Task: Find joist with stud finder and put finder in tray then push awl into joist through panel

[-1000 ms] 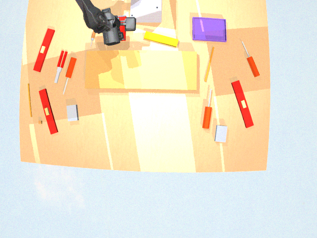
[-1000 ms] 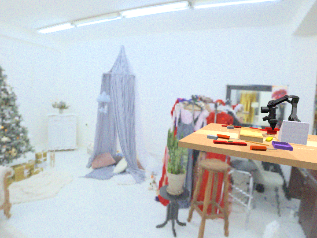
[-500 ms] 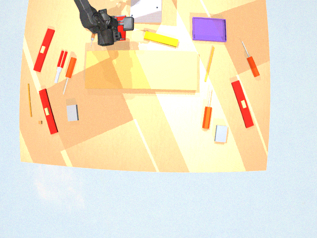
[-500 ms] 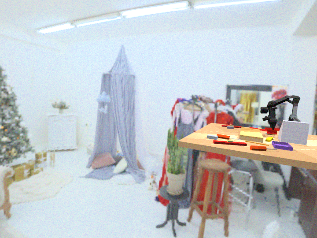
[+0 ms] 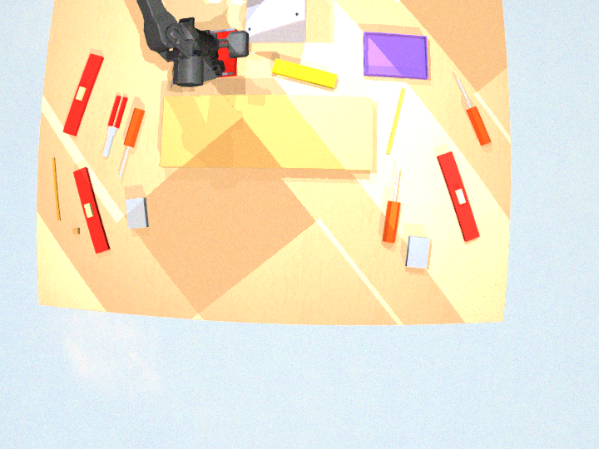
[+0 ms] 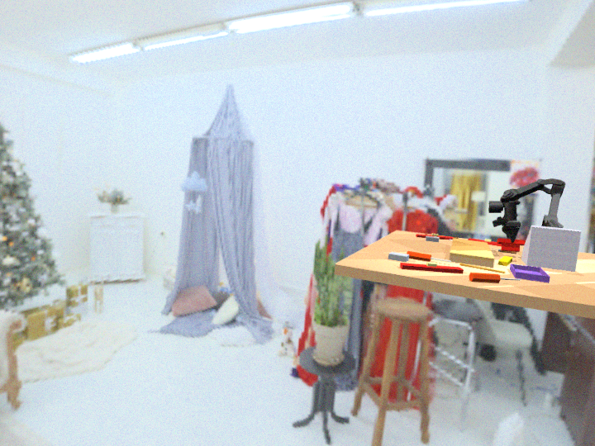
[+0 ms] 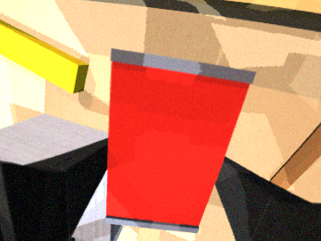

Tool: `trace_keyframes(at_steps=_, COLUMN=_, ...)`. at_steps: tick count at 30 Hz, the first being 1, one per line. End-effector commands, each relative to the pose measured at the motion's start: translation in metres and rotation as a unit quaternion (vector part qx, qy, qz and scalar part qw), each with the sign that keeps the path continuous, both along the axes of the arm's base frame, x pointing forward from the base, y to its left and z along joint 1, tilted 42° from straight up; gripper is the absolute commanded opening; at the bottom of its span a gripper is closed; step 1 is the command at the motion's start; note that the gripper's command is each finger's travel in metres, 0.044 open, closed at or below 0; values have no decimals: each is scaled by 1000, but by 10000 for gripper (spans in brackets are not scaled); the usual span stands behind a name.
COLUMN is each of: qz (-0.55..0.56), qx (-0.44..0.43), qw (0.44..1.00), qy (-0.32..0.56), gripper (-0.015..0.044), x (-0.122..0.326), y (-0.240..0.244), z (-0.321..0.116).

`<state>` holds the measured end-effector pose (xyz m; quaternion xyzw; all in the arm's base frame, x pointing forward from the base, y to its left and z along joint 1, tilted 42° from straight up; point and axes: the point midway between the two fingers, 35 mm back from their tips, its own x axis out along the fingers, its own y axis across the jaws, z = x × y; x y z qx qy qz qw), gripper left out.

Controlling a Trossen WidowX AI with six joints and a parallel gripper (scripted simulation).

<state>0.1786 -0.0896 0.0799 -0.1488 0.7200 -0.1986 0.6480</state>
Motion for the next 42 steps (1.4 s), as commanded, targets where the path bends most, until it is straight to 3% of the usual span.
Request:
trace_keyframes(at_steps=1, qz=4, qx=14, qw=1000, qy=-11, gripper=0, x=3, y=0, z=4)
trace_keyframes(at_steps=42, qz=3, qx=130, qw=991, qy=-11, gripper=0, x=1, y=-6, z=5)
